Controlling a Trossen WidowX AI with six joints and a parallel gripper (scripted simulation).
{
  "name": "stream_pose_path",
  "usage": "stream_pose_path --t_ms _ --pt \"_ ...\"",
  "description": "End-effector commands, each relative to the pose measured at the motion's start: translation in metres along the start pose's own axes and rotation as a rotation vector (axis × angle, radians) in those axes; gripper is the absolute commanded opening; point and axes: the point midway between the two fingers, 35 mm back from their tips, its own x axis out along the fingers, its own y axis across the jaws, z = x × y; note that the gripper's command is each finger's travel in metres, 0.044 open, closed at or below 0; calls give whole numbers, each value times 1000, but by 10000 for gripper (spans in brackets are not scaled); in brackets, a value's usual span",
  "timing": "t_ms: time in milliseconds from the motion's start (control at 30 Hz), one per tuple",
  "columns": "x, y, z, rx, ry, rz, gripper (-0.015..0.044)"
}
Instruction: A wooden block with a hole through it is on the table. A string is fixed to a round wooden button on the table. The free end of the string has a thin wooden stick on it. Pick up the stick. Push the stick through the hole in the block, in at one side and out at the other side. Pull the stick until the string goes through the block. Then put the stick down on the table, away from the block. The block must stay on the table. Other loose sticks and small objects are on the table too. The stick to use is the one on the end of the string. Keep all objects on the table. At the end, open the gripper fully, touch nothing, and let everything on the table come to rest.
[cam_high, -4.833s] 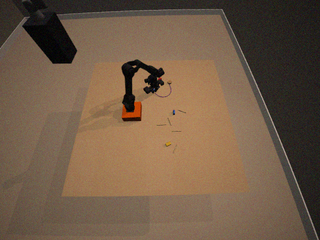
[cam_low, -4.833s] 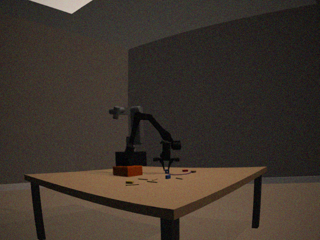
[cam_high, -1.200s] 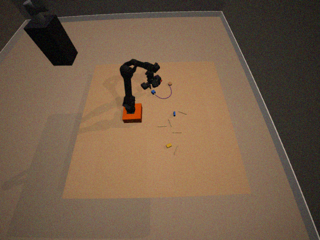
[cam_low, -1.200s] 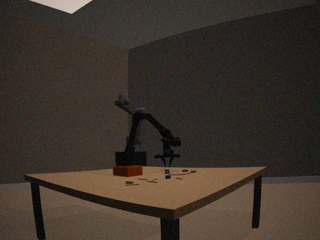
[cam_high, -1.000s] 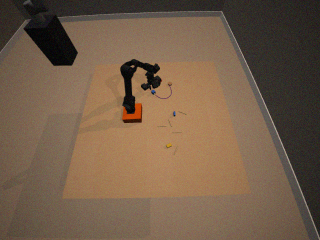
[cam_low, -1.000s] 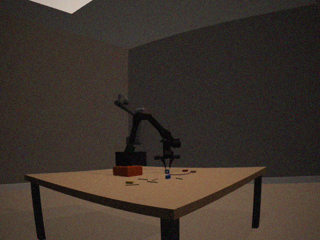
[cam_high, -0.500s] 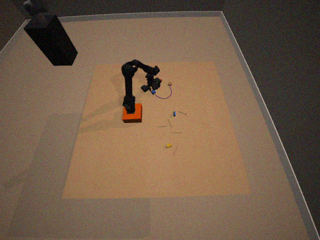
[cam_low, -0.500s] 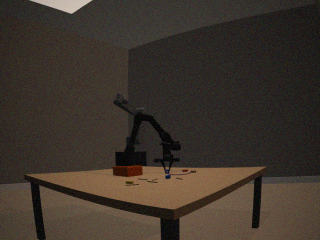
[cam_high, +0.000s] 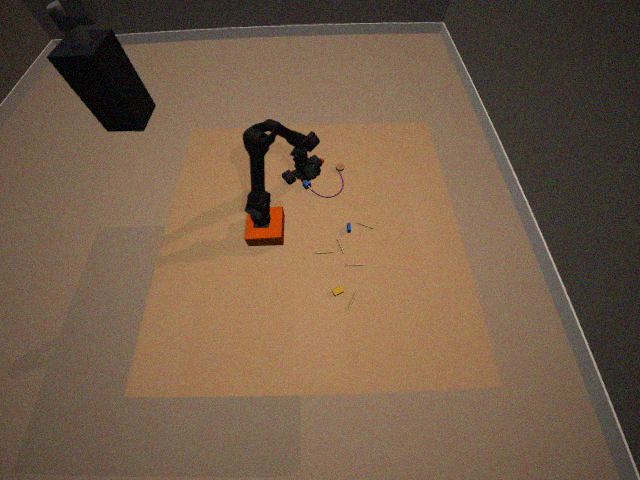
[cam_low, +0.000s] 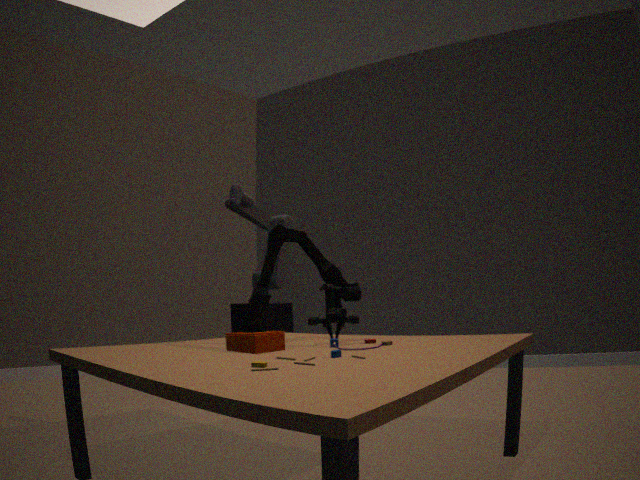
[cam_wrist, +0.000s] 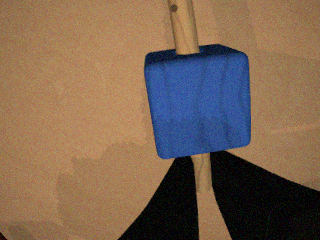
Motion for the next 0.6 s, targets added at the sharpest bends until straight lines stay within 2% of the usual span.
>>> stream_pose_path --t_ms 0,200,567 --pt "0 0 0 0 -5 0 0" --pt "3 -1 -2 4 -84 -3 0" --pt "3 -2 -2 25 -90 -11 0"
